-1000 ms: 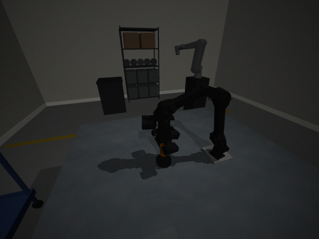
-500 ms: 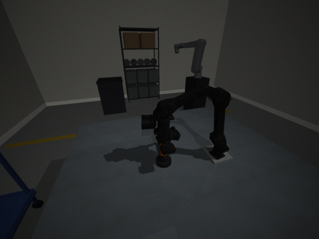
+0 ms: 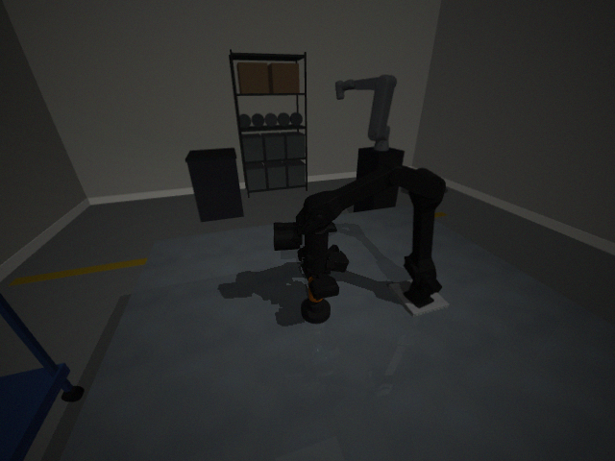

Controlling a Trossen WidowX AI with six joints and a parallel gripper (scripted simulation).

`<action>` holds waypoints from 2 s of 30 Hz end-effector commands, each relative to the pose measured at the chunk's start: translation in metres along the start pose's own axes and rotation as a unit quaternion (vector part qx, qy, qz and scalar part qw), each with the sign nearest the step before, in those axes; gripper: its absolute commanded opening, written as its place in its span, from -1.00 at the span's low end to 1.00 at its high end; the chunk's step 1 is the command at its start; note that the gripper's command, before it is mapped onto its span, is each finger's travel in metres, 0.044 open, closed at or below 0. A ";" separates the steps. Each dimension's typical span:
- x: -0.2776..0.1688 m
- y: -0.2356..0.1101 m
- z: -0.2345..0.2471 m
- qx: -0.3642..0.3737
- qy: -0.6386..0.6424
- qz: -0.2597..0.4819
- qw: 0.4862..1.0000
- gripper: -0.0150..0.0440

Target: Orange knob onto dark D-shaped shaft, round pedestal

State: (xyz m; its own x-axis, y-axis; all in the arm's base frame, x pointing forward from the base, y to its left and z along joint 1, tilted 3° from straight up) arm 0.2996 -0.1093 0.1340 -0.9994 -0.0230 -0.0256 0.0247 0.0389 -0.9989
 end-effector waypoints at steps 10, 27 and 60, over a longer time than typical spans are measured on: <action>0.000 0.005 0.000 0.000 0.001 0.000 1.000 -0.49; 0.001 0.018 0.000 0.000 0.000 0.000 1.000 -0.49; -0.002 -0.005 0.001 0.000 -0.008 0.003 1.000 1.00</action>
State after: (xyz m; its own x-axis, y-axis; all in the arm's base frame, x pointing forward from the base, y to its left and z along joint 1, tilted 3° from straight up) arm 0.2990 -0.1084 0.1220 -0.9995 -0.0252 -0.0182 0.0171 0.0422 -0.9990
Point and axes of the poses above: the point midway between the two fingers, 35 mm back from their tips, its own y axis out along the fingers, its own z axis across the jaws, x = y × z, the point moved 4 cm from there along -y, back along the fingers, and after that the axes turned 14 degrees about -y, right-handed, at the moved point
